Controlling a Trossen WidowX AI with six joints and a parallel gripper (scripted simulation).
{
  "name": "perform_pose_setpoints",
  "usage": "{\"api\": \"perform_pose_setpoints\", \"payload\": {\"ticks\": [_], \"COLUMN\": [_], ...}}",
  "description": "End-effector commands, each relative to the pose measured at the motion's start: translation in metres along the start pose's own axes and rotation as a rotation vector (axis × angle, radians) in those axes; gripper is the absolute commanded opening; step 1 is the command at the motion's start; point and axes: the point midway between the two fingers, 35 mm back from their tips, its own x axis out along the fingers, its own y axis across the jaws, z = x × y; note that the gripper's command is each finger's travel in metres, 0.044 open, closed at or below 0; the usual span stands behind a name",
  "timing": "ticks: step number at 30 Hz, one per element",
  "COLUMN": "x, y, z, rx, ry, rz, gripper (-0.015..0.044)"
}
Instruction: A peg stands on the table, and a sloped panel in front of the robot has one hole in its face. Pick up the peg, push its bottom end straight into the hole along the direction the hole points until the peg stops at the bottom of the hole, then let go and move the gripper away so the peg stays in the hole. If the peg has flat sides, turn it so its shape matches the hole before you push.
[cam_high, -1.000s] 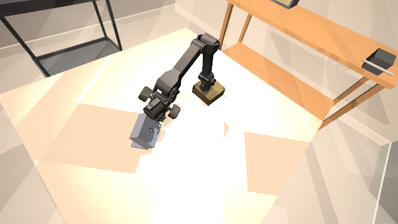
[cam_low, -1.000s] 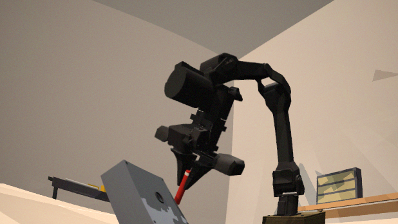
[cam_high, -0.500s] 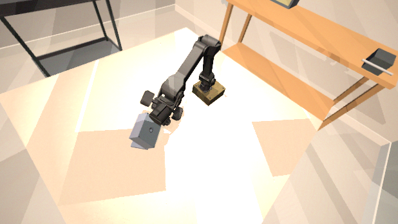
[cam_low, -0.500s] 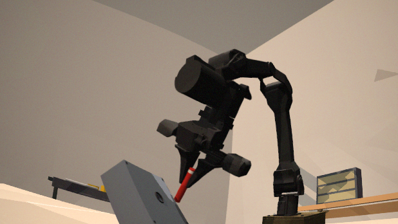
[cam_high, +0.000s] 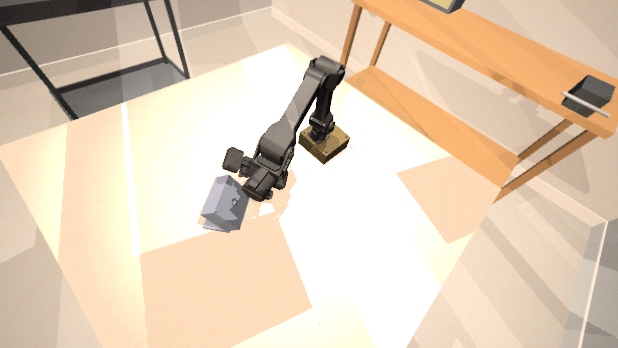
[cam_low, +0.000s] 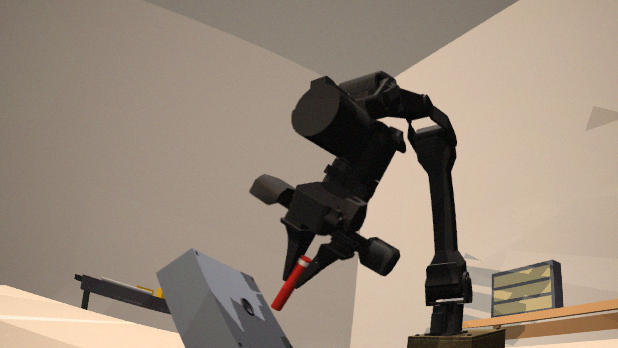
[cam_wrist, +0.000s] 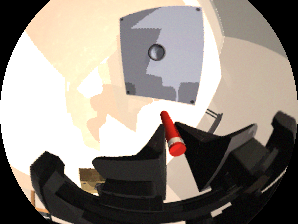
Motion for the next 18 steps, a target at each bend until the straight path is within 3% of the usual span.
{"api": "perform_pose_setpoints", "payload": {"ticks": [1, 18], "x": [-0.003, -0.019], "y": [0.002, 0.013], "z": [0.003, 0.016], "rx": [-0.039, -0.159], "ry": [0.0, -0.015], "rz": [-0.022, -0.104], "gripper": [0.0, 0.0]}}
